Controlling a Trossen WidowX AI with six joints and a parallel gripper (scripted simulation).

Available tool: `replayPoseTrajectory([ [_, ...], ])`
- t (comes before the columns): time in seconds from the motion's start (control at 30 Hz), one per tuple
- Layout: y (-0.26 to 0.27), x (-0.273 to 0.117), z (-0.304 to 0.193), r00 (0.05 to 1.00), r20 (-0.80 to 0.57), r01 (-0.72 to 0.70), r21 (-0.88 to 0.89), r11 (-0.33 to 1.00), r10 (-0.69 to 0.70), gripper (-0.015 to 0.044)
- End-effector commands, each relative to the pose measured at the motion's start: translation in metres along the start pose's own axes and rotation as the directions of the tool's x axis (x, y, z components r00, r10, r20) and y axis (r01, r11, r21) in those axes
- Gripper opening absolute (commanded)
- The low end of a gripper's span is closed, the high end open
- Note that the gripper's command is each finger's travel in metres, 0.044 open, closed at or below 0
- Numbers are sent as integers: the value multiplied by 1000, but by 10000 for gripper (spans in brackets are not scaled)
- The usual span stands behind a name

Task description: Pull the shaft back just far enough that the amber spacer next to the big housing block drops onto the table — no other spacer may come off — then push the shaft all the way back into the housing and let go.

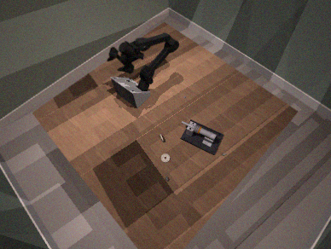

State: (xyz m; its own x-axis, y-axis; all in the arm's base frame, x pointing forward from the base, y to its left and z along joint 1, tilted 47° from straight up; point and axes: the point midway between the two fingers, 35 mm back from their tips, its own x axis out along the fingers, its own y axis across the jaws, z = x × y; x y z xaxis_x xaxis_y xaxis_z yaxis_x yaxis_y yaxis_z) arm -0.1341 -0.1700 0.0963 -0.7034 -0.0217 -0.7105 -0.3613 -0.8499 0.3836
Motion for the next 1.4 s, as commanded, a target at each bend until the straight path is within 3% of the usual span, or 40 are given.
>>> replayPoseTrajectory([
  [0.0,8,-9,-48,984,-174,-63,-208,976,26,440],
  [0.2,-1,-36,-135,885,-466,-289,-548,785,0,440],
  [0.37,-22,-73,-201,729,-681,-552,-647,526,-72,440],
  [0.53,-62,-123,-260,503,-837,-822,-540,180,-215,440],
  [0.7,-120,-176,-297,260,-873,-965,-221,-141,-412,440],
  [0.9,-200,-230,-314,9,-737,-878,318,-358,-676,440],
  [1.1,-286,-269,-296,-162,-433,-521,801,-296,-887,440],
  [1.2,-317,-278,-279,-196,-287,-343,916,-209,-938,440],
  [1.37,-319,-279,-277,-198,-276,-330,922,-202,-941,440],
])
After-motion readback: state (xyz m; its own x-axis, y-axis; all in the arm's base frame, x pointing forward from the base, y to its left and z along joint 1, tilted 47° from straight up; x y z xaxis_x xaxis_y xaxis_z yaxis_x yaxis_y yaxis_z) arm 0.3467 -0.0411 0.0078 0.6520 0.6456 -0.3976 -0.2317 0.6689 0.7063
